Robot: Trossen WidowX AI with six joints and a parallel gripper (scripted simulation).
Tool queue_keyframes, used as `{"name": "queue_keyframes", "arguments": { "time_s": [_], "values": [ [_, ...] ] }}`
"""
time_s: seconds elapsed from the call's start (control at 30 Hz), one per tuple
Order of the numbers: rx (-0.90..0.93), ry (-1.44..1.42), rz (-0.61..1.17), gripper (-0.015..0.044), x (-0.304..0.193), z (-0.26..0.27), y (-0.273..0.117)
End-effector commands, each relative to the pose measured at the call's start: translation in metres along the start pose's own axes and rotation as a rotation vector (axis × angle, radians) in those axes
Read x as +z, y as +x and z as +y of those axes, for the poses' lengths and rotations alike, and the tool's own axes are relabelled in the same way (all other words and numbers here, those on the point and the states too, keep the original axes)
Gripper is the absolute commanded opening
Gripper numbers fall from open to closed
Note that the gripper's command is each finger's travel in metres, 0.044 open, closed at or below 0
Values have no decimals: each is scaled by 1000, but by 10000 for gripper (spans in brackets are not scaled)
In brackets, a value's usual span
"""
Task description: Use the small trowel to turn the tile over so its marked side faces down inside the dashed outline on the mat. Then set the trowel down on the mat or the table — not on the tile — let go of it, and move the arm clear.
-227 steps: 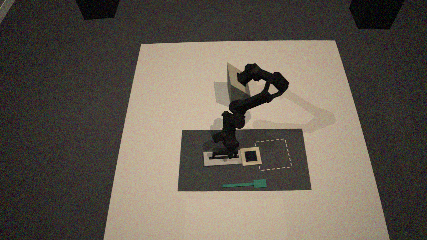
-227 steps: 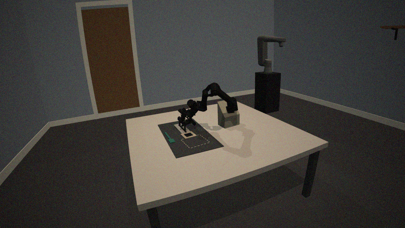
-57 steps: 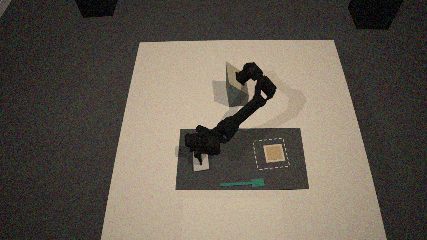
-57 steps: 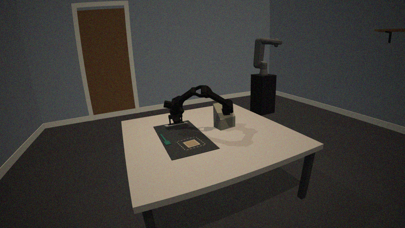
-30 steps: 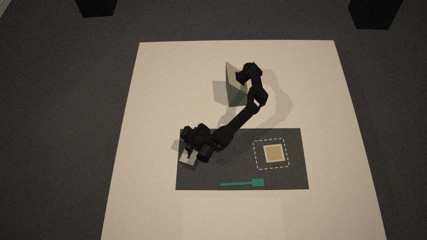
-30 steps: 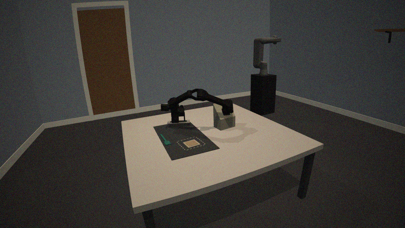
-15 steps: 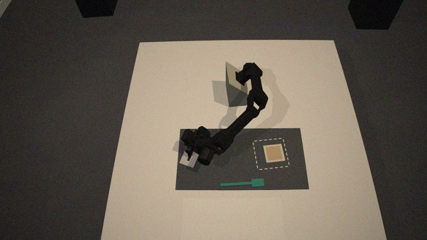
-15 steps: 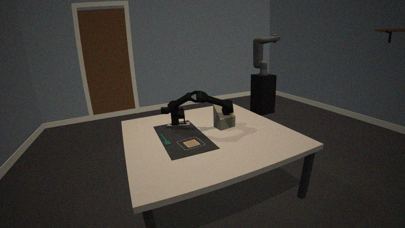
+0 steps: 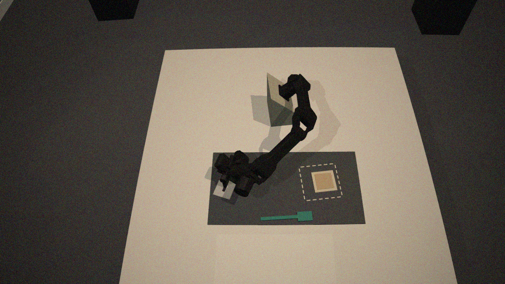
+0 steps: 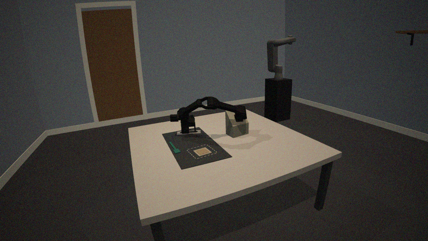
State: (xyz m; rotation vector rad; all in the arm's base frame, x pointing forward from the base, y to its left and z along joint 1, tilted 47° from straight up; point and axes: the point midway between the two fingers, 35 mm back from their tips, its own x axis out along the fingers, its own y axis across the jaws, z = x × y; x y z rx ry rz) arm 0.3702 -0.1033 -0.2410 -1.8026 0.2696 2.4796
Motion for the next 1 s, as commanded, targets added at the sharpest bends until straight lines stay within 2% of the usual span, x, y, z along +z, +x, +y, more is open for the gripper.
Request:
{"name": "queue_keyframes", "arguments": {
  "time_s": [0.0, 0.37, 0.6, 0.77, 0.97],
  "values": [
    [1, 8, 0, 289, 0, 1, 0],
    [1, 7, 0, 300, 0, 1, -4],
    [-2, 2, -1, 300, 0, 1, -55],
    [-2, 2, 0, 300, 1, 3, -62],
    [5, 0, 2, 300, 46, 57, -115]
  ]
}}
